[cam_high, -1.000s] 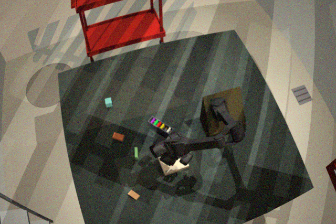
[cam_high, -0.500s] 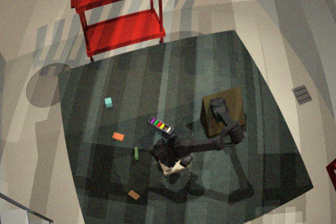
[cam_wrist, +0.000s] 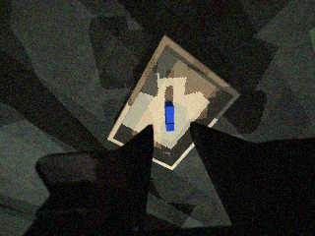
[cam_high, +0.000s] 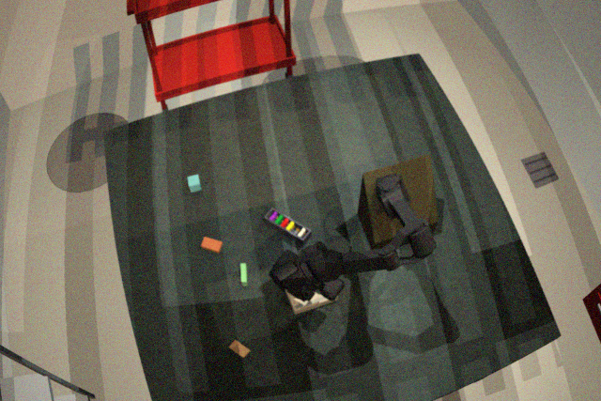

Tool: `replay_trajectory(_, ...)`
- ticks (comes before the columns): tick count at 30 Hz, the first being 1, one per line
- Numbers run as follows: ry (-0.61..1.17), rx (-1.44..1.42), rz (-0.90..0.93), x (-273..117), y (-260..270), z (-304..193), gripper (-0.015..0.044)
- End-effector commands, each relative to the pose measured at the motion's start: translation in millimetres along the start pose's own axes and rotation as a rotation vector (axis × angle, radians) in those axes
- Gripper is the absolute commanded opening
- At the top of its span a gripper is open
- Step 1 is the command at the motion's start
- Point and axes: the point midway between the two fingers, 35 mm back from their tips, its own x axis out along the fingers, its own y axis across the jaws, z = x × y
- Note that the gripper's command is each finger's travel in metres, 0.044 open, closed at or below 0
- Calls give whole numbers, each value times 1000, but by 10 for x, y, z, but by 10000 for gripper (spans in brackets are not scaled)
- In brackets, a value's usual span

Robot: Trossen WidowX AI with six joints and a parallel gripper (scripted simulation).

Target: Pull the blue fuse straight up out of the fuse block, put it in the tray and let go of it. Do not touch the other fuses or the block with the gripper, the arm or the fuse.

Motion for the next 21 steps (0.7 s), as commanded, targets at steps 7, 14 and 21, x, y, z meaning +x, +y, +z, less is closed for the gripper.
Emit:
replay_trajectory(7, 6, 5, -5, -291, -13, -12, 330)
replay_trajectory(14, 6, 7, -5, -375, -10, -19, 330)
replay_trajectory(21, 8, 11, -10, -369, -21, -24, 330)
